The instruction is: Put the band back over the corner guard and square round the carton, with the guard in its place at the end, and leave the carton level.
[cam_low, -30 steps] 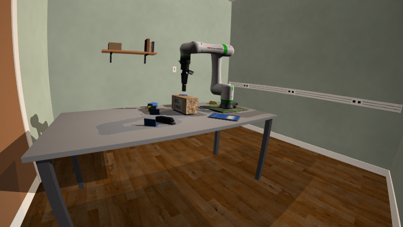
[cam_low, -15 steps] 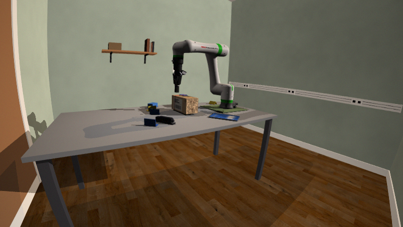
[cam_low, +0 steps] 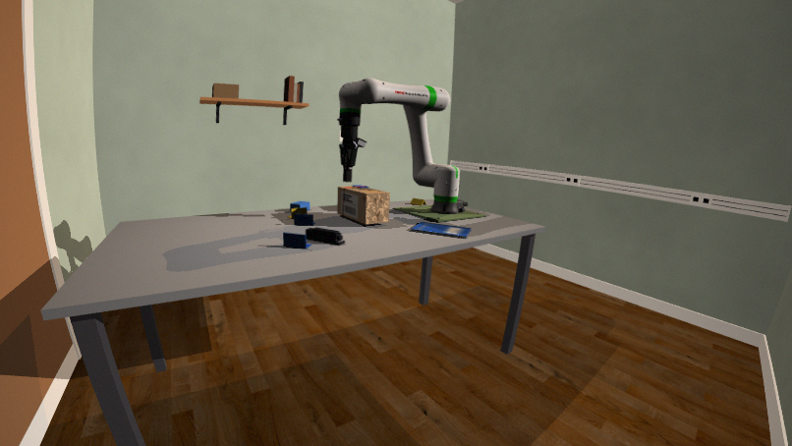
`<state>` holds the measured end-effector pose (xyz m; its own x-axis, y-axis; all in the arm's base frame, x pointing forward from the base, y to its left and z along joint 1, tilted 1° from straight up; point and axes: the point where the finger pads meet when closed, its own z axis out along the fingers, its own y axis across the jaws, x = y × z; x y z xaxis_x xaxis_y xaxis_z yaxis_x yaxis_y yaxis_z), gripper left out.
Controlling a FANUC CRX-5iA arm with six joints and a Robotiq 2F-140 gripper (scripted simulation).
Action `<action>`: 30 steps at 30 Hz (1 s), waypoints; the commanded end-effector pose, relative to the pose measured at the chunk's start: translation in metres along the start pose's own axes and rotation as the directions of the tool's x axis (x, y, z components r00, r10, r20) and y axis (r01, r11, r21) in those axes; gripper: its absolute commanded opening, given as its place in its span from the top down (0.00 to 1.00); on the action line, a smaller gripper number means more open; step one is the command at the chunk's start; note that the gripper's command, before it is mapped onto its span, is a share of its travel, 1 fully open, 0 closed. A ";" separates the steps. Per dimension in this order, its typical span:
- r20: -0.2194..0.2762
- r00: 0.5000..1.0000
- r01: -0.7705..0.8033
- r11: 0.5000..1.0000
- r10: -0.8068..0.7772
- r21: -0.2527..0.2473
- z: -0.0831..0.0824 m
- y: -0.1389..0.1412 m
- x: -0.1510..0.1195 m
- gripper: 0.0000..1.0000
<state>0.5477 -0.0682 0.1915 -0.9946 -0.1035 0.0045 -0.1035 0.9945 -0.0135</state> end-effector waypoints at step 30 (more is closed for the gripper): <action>0.001 1.000 0.000 1.000 0.000 0.001 0.013 0.000 -0.001 0.82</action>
<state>0.5478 -0.0684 0.1779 -0.9946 -0.1035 0.0048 -0.1036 0.9945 -0.0133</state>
